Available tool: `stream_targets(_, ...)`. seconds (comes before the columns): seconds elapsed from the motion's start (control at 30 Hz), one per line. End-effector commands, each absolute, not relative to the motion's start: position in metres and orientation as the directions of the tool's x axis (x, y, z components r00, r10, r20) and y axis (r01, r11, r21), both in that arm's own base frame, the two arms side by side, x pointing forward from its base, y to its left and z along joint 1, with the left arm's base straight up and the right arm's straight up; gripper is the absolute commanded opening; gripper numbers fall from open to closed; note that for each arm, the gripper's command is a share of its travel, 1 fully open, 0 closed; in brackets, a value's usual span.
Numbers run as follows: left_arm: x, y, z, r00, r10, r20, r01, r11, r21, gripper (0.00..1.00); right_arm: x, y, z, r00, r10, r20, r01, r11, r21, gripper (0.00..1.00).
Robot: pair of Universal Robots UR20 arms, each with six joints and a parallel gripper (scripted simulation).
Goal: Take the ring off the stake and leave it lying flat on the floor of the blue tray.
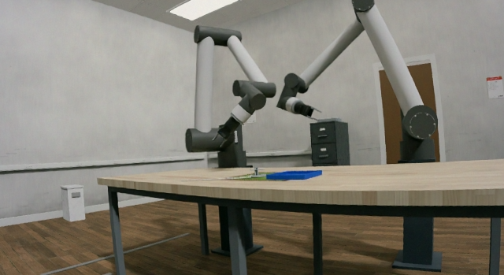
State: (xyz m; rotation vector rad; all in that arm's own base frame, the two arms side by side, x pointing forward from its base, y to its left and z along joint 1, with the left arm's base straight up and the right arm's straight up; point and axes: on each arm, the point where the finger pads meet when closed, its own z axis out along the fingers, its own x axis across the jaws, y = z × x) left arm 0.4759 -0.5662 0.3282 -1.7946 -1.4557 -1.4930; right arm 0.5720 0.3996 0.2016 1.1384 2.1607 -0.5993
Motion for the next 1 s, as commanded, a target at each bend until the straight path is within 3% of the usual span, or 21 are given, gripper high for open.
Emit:
stream_targets(0.0, 0.476, -0.566, 0.329, -0.106, 0.459, 0.882, 0.871, -0.386, 0.305, 1.00, 0.572, 0.400, 0.202, -0.439, 0.565, -0.699, 0.844, 0.527, -0.104, 1.00)
stream_targets(0.57, 0.476, -0.566, 0.329, -0.106, 0.459, 0.882, 0.871, -0.386, 0.305, 1.00, 0.573, 0.402, 0.202, -0.436, 0.569, -0.697, 0.846, 0.524, -0.101, 1.00)
stream_targets(0.67, 0.475, -0.567, 0.327, -0.102, 0.460, 0.882, 0.872, -0.385, 0.301, 1.00, 0.582, 0.440, 0.185, -0.347, 0.679, -0.647, 0.901, 0.434, -0.029, 1.00)
stream_targets(0.7, 0.475, -0.567, 0.326, -0.098, 0.462, 0.882, 0.874, -0.384, 0.298, 1.00, 0.588, 0.469, 0.173, -0.278, 0.748, -0.602, 0.933, 0.360, 0.017, 1.00)
stream_targets(0.97, 0.457, -0.575, 0.294, 0.007, 0.505, 0.863, 0.903, -0.373, 0.211, 1.00, 0.587, 0.470, 0.173, -0.280, 0.747, -0.602, 0.932, 0.363, 0.017, 1.00)
